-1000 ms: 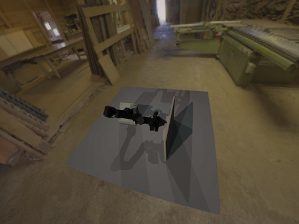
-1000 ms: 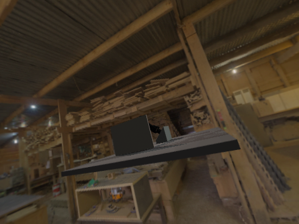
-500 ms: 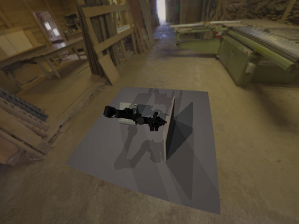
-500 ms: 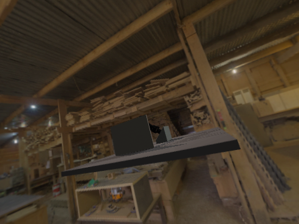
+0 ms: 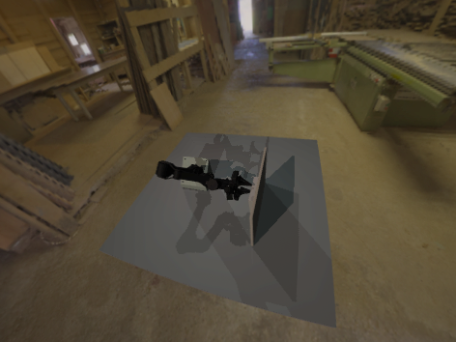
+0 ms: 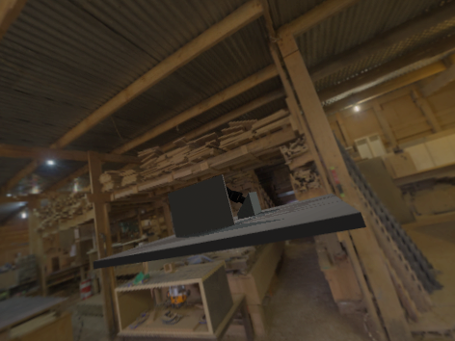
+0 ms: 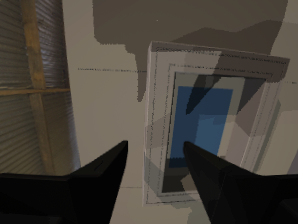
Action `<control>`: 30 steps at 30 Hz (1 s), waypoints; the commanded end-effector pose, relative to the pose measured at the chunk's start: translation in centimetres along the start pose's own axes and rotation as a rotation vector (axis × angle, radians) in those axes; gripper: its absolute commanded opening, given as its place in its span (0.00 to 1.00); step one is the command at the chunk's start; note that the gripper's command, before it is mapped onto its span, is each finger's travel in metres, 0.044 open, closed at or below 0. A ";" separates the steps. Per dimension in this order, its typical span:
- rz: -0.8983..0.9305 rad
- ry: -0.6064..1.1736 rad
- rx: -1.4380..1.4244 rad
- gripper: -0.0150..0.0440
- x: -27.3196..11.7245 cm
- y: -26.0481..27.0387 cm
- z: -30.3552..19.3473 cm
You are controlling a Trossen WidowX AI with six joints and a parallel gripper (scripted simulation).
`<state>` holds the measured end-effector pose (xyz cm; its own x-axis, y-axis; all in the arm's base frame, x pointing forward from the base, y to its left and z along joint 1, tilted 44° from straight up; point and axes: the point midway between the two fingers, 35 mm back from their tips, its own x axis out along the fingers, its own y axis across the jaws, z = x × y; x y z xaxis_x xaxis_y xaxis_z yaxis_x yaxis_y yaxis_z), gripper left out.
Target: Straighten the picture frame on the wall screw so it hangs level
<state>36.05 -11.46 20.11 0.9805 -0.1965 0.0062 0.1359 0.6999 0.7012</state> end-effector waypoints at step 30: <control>0.033 0.062 -0.149 0.69 -17.0 3.5 -0.3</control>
<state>21.57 -6.66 22.25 0.9890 -0.1467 -0.0172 0.1282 0.7950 0.5929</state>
